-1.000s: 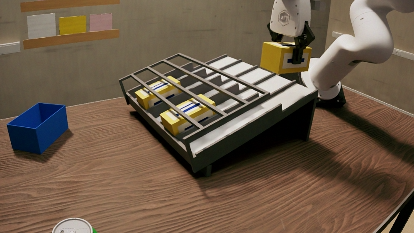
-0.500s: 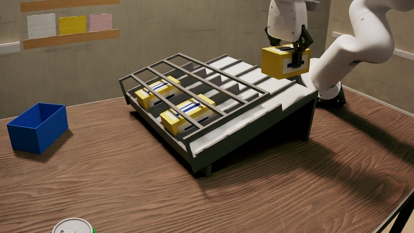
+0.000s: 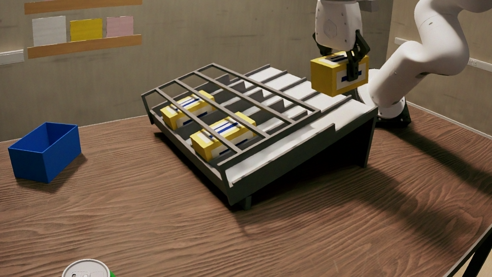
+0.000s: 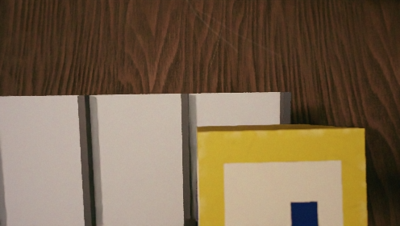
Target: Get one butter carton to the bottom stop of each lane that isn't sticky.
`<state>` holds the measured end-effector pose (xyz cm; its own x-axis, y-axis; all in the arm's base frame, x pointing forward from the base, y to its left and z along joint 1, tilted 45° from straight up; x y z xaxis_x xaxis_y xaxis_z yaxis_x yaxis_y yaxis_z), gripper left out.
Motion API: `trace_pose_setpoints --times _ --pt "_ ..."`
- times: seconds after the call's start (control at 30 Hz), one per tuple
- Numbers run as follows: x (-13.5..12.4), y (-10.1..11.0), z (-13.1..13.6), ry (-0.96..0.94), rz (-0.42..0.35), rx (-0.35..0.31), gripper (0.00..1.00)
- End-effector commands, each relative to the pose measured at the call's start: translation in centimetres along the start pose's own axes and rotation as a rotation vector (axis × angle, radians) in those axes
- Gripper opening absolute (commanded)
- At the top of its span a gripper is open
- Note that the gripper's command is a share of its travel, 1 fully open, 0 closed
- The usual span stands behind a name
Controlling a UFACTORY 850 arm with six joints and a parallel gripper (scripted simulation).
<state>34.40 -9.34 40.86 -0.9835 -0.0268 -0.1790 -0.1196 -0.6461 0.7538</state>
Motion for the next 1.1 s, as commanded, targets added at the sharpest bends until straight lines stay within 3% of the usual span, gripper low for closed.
trace_pose_setpoints --times 0.0,0.07,0.1,0.63,0.67,1.07 --pt "-0.1 0.1 0.0 0.001 0.001 0.0 0.0" --pt "-0.1 0.1 0.0 0.001 0.001 0.0 0.0" --pt "-1.0 0.0 -0.1 0.001 0.1 -0.007 0.0" --pt "-1.0 0.0 -0.1 0.001 0.1 -0.007 0.0" --pt "-0.7 -3.0 -0.1 0.0 0.099 -0.007 0.0" --pt "-0.7 -3.0 -0.1 0.0 0.099 -0.007 0.0"
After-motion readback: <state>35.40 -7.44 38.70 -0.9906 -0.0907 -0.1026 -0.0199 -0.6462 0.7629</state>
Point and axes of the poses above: the point where the finger pads meet when closed, its own y axis back along the fingers, its own z axis across the jaws, x = y × z, the point moved 10 cm from there along y, back along the fingers, and after that the axes turned 4 degrees about y, right-handed, at the moved point
